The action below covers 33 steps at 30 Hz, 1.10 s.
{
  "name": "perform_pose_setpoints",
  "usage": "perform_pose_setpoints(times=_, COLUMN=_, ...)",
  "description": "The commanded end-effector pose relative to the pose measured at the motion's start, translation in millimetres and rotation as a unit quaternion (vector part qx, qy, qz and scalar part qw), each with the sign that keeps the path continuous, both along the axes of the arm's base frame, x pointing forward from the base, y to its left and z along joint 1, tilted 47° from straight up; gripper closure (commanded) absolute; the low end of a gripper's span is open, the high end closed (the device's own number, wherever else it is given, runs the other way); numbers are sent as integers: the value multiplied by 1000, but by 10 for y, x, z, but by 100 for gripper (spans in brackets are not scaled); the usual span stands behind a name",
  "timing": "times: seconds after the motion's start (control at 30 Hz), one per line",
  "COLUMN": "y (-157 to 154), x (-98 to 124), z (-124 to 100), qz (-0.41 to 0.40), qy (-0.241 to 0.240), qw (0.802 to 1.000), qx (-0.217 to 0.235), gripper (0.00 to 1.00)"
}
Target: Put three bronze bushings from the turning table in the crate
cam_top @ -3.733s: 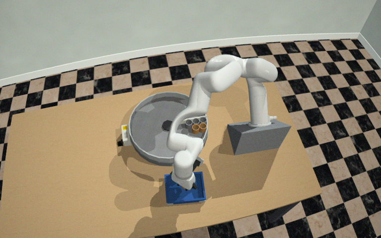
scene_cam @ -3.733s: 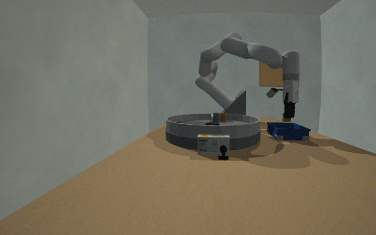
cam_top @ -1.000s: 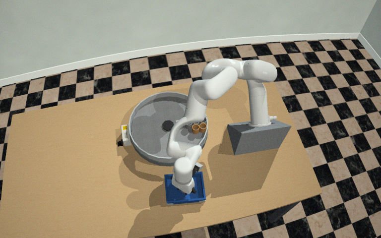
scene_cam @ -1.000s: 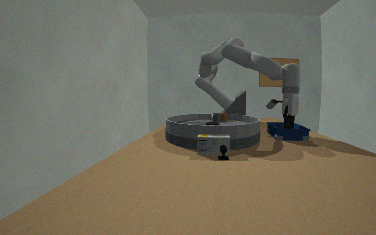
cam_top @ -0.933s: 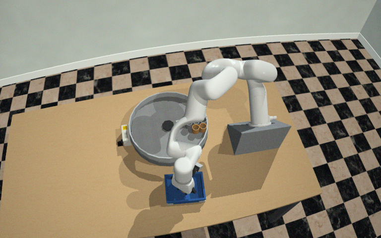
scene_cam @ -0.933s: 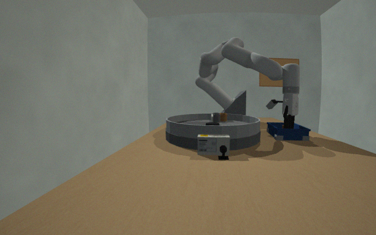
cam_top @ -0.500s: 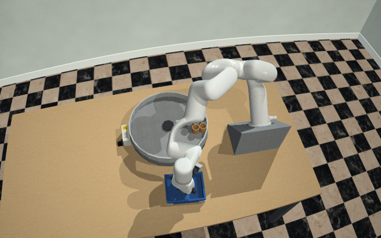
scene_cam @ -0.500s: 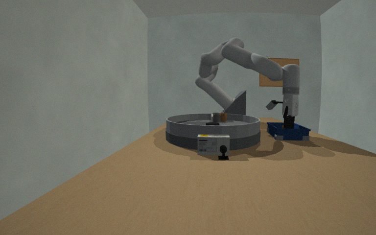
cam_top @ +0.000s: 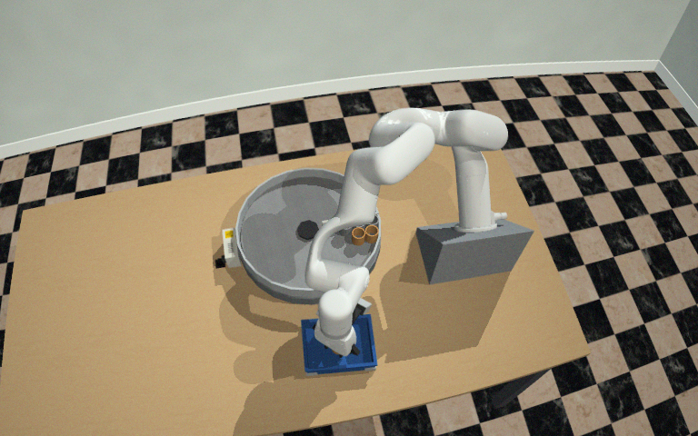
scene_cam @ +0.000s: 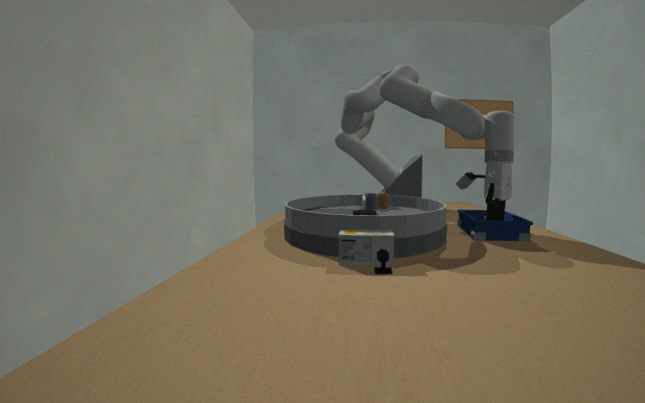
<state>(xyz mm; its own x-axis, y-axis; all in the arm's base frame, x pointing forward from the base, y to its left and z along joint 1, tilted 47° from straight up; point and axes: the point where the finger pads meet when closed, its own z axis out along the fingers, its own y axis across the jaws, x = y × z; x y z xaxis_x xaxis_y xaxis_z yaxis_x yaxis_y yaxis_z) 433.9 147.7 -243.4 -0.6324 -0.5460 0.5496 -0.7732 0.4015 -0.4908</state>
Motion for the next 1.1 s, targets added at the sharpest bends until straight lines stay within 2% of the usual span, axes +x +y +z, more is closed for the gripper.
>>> perform_pose_setpoints(times=0.0, y=20, x=14, z=11, qz=1, qy=-2, qw=1000, qx=1, gripper=100)
perform_pose_setpoints(times=0.17, y=20, x=14, z=11, qz=1, qy=-2, qw=1000, qx=1, gripper=100)
perform_pose_setpoints(times=0.2, y=20, x=14, z=11, qz=1, qy=-2, qw=1000, qx=1, gripper=52)
perform_pose_setpoints(times=1.07, y=20, x=14, z=11, qz=1, qy=-2, qw=1000, qx=1, gripper=52)
